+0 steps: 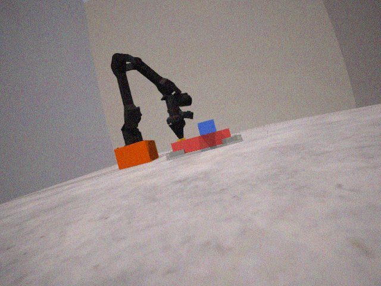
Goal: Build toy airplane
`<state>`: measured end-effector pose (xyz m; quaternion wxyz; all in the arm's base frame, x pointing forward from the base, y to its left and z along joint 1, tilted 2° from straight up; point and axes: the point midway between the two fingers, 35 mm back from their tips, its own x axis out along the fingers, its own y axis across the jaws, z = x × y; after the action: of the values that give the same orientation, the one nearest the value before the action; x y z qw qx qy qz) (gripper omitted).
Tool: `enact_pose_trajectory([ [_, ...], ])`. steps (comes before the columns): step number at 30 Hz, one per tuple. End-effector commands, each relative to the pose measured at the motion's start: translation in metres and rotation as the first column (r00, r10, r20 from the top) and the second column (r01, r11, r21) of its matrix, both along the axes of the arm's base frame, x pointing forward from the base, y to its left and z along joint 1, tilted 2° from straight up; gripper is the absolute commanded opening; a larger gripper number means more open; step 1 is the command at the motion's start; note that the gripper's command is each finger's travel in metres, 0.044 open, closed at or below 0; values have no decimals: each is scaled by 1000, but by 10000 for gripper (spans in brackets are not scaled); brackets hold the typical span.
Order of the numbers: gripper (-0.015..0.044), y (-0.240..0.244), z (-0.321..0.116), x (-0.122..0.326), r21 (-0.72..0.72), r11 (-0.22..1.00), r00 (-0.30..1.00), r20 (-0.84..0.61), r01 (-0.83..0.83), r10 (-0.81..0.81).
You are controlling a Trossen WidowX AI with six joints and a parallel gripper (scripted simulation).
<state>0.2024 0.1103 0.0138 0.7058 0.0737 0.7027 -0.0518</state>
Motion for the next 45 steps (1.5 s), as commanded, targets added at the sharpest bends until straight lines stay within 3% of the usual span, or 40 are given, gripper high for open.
enact_pose_trajectory([
  [1, 440, 1, -7, -1, 3, 1000, 1000, -4, 4, -4],
  [21, 440, 1, -36, -2, 3, 1000, 1000, -4, 4, -4],
  [35, 72, 1, -36, -2, 3, 1000, 1000, -4, 4, -4],
  [45, 0, 1, -36, -2, 2, 1000, 1000, -4, 4, -4],
])
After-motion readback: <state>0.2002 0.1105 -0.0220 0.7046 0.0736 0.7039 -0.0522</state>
